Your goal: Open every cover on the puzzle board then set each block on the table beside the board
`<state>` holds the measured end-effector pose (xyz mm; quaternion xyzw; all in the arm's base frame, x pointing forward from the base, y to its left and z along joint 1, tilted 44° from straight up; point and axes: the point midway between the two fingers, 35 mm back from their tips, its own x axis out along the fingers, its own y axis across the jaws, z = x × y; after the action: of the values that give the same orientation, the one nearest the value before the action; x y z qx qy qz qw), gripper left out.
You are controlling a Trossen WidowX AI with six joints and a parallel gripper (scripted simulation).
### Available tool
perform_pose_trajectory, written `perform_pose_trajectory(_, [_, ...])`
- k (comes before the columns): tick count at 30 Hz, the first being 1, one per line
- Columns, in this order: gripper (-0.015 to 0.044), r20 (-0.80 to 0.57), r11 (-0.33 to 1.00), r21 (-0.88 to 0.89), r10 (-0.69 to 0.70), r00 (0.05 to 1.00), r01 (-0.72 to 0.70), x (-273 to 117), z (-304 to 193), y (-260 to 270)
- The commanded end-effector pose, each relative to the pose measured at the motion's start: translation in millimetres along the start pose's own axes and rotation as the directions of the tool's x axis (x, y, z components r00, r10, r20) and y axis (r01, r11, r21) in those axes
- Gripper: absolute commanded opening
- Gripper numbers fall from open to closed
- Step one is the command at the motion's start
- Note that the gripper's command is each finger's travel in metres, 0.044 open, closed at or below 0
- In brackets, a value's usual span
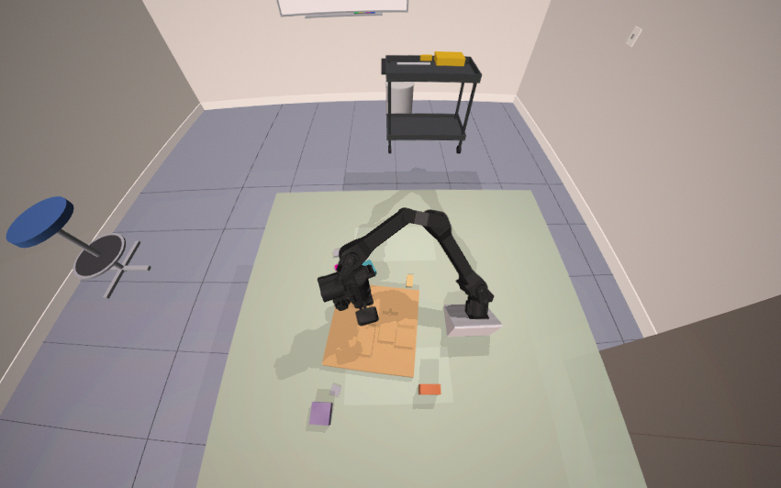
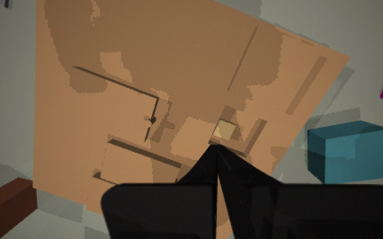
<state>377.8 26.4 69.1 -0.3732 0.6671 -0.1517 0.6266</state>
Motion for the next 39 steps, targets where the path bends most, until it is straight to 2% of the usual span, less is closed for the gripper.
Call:
perform_pose_trajectory(1, [0.0000,0.003,0.990,-0.141,0.007,1.000,-0.007,-3.6,-11.8,14.4])
perform_pose_trajectory(11, [0.0000,0.001,0.837,-0.548,0.011,1.000,-0.009,-8.0,-53.9,55.2])
perform_pose_trajectory(22, [0.0000,-0.007,0.489,-0.872,0.002,1.000,-0.007,-4.0,-108.3,89.4])
perform_pose_trajectory(26, [0.0000,-0.009,0.394,-0.919,-0.002,1.000,-0.007,-1.9,-121.2,95.2])
perform_pose_trajectory(39, [0.0000,-0.009,0.394,-0.919,-0.002,1.000,-0.007,-1.9,-121.2,95.2])
